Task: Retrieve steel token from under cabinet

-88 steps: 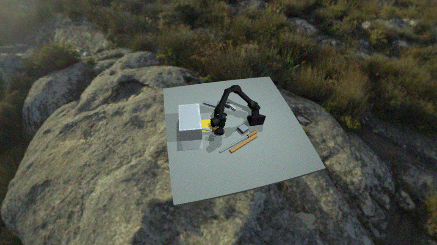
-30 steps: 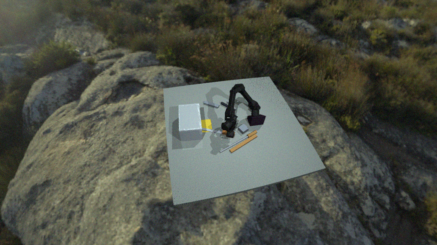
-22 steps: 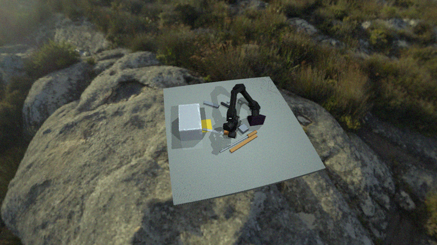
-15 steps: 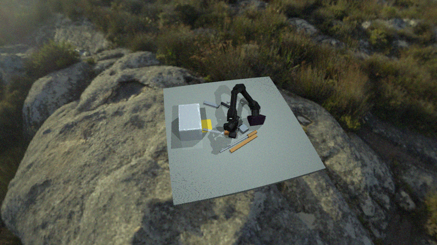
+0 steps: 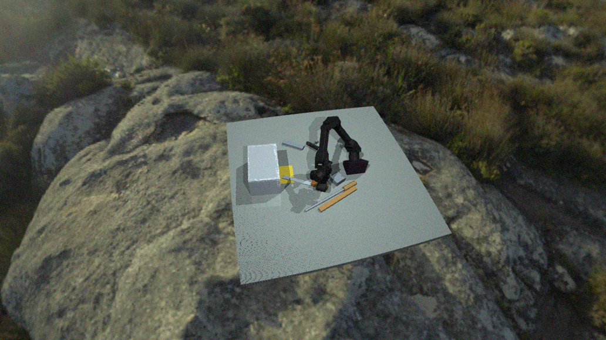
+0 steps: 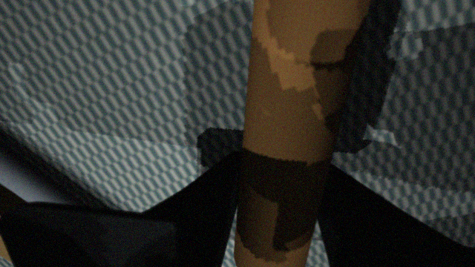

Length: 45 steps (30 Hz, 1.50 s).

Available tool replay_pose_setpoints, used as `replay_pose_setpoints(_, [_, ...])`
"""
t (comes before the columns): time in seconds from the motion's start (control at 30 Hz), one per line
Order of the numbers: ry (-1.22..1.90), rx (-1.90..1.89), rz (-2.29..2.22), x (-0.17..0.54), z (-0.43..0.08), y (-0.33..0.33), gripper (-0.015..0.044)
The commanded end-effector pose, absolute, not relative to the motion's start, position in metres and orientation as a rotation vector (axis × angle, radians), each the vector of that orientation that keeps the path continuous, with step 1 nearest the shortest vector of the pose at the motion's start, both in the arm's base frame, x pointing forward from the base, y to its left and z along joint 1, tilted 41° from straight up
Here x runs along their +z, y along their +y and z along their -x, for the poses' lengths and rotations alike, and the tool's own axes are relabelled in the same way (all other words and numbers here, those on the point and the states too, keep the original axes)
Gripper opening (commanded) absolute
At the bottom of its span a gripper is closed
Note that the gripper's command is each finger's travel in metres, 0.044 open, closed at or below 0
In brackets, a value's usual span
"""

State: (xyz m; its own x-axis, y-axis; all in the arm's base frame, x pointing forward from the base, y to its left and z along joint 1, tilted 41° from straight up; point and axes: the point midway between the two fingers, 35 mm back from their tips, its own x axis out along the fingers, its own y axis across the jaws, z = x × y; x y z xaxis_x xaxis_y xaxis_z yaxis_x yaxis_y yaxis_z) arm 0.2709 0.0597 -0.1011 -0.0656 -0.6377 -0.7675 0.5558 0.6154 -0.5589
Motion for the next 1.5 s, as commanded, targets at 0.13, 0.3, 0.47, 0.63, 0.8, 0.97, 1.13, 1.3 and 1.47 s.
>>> replay_pose_setpoints(0.13, [1.272, -1.028, 0.019, -0.100, -0.272, 0.061, 0.0000])
replay_pose_setpoints(0.3, [1.269, -1.032, 0.015, -0.098, -0.272, 0.058, 0.0000])
replay_pose_setpoints(0.47, [1.265, -1.038, 0.009, -0.094, -0.272, 0.054, 0.0000])
replay_pose_setpoints(0.63, [1.262, -1.041, 0.006, -0.090, -0.272, 0.049, 0.0000])
replay_pose_setpoints(0.8, [1.261, -1.043, 0.005, -0.086, -0.272, 0.044, 0.0000])
replay_pose_setpoints(0.97, [1.260, -1.044, 0.004, -0.082, -0.272, 0.039, 0.0000])
replay_pose_setpoints(1.13, [1.259, -1.045, 0.003, -0.078, -0.272, 0.035, 0.0000])
replay_pose_setpoints(1.3, [1.259, -1.046, 0.003, -0.074, -0.272, 0.030, 0.0000])
replay_pose_setpoints(1.47, [1.259, -1.047, 0.003, -0.070, -0.272, 0.025, 0.0000])
